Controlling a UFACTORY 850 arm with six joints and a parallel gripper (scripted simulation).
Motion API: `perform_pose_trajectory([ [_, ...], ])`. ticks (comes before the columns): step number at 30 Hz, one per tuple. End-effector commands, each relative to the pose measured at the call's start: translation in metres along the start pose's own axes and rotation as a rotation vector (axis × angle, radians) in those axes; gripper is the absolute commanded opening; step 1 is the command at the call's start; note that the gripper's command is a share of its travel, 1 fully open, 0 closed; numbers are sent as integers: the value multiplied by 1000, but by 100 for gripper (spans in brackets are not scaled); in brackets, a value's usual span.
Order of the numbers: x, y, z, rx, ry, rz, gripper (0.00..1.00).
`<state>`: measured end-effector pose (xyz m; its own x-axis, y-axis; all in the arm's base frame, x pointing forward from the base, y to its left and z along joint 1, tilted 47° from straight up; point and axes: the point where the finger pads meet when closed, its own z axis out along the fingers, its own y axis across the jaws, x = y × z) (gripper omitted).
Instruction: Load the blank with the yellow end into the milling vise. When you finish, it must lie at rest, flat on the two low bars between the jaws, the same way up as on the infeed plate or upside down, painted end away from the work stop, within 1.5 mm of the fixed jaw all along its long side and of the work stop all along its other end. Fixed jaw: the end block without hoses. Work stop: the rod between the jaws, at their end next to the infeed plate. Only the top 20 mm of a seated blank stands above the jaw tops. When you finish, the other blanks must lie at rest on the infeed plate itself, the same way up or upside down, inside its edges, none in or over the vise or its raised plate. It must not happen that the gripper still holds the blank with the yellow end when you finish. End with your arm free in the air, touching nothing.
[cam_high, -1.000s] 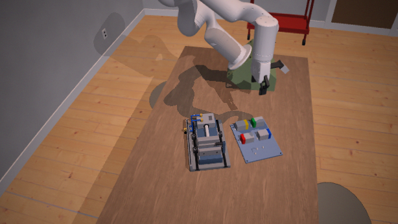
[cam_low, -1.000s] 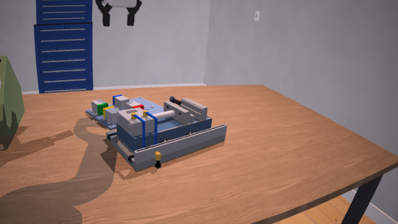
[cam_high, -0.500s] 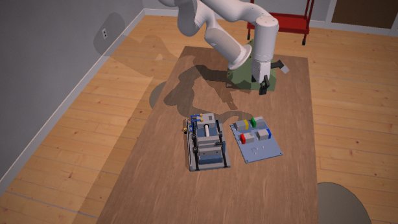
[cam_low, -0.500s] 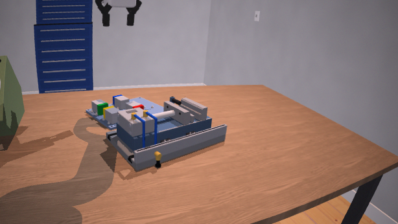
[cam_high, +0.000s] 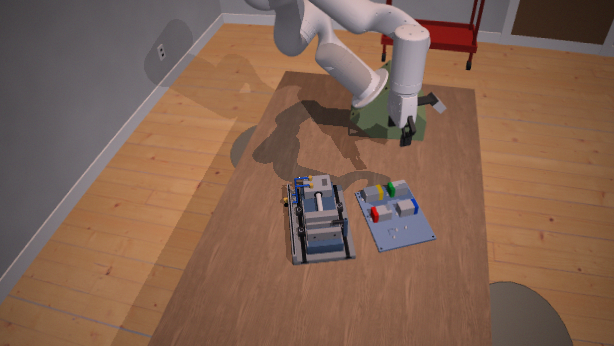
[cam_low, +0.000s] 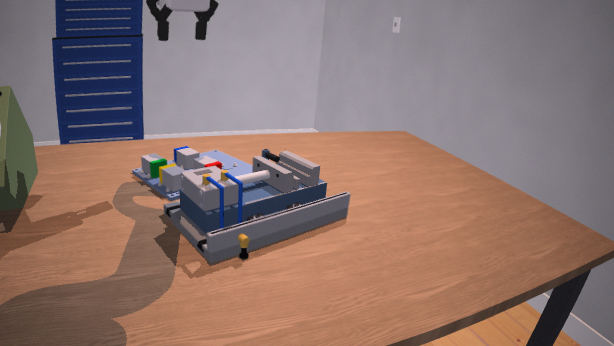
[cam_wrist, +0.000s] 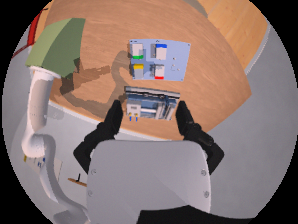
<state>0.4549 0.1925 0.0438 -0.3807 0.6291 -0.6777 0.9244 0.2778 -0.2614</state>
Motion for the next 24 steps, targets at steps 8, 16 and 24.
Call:
perform_pose_trajectory([
  [8,42,-1,-1,-2,1,1,100],
  [16,60,-1,-1,-2,1,1,100],
  [24,84,-2,-1,-2,1,1,100],
])
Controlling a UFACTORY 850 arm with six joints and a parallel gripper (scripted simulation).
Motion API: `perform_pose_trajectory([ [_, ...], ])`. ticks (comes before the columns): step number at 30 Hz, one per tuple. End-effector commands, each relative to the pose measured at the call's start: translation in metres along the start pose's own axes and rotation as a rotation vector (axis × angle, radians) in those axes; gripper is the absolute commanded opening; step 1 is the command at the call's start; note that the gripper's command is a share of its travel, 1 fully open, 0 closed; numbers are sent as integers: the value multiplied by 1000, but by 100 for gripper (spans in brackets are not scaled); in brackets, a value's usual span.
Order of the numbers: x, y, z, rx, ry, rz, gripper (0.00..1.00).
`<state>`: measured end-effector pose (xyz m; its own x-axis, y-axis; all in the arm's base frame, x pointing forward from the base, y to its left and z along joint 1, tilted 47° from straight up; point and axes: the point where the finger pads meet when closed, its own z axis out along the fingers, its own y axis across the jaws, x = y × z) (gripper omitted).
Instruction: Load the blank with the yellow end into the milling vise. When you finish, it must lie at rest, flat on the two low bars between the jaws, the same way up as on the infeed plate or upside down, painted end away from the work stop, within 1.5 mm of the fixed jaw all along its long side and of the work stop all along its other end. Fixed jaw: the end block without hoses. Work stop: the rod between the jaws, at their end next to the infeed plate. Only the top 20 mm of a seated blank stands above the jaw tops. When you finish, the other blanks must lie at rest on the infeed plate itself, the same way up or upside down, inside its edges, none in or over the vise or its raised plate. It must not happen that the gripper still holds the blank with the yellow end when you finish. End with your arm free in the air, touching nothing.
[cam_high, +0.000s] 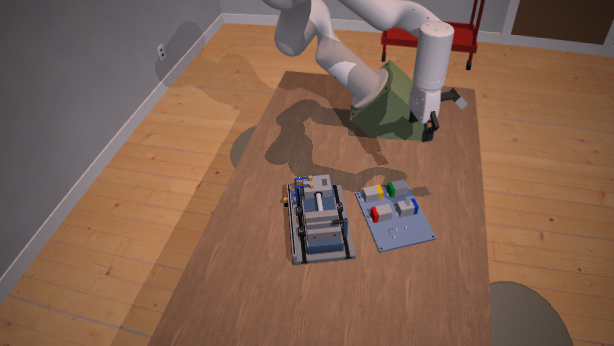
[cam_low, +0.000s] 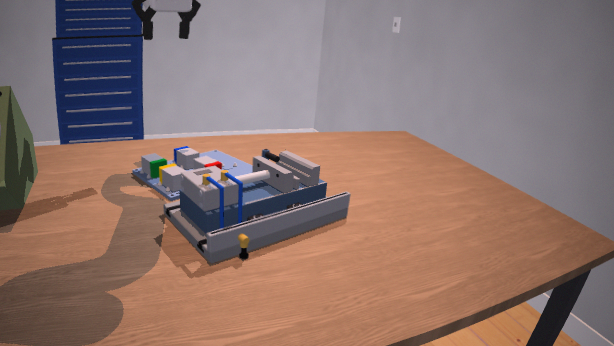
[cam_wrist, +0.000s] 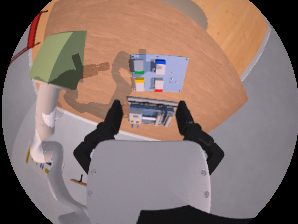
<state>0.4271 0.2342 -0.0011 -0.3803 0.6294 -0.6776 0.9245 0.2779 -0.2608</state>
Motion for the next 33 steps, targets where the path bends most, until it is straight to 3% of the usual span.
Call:
perform_pose_trajectory([
  [1,21,0,-1,-1,1,0,100],
  [4,35,0,-1,-1,1,0,100],
  [33,23,0,-1,-1,1,0,100],
])
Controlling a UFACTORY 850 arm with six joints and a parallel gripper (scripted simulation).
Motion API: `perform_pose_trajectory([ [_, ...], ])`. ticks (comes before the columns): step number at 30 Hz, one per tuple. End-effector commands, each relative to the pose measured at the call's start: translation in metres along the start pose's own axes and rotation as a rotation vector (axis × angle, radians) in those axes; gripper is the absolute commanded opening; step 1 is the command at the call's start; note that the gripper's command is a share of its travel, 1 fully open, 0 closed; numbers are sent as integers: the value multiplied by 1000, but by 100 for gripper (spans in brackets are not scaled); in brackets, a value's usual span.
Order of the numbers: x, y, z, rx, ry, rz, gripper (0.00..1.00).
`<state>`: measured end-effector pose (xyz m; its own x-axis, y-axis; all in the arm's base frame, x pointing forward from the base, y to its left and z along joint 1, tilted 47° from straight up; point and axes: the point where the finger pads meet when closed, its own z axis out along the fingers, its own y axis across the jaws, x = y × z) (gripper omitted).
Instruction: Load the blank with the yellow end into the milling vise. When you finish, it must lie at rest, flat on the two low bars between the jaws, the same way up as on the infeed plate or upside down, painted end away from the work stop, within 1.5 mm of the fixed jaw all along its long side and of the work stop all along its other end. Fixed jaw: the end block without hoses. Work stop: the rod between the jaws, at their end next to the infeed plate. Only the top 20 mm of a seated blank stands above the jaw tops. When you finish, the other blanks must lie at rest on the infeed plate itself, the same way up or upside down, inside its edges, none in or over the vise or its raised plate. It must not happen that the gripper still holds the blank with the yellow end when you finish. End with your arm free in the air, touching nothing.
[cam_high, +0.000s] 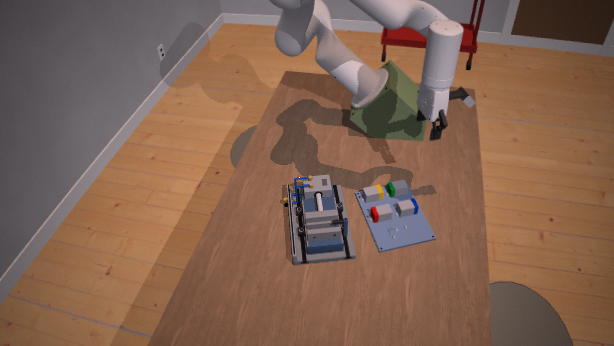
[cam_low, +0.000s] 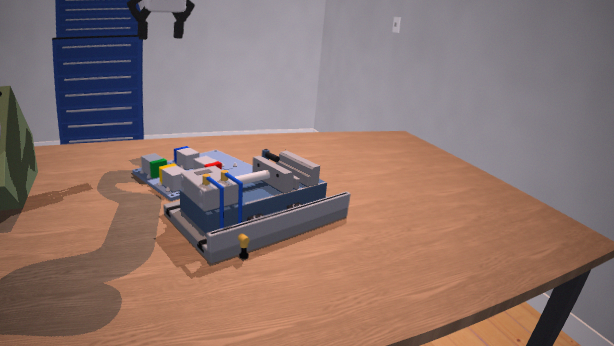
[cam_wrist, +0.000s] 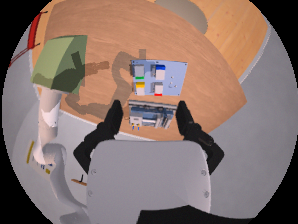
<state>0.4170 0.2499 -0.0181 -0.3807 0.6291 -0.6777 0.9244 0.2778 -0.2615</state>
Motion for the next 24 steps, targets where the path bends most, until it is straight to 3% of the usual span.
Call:
perform_pose_trajectory([
  [1,-3,1,-1,-2,1,1,100],
  [24,-8,1,-1,-2,1,1,100],
])
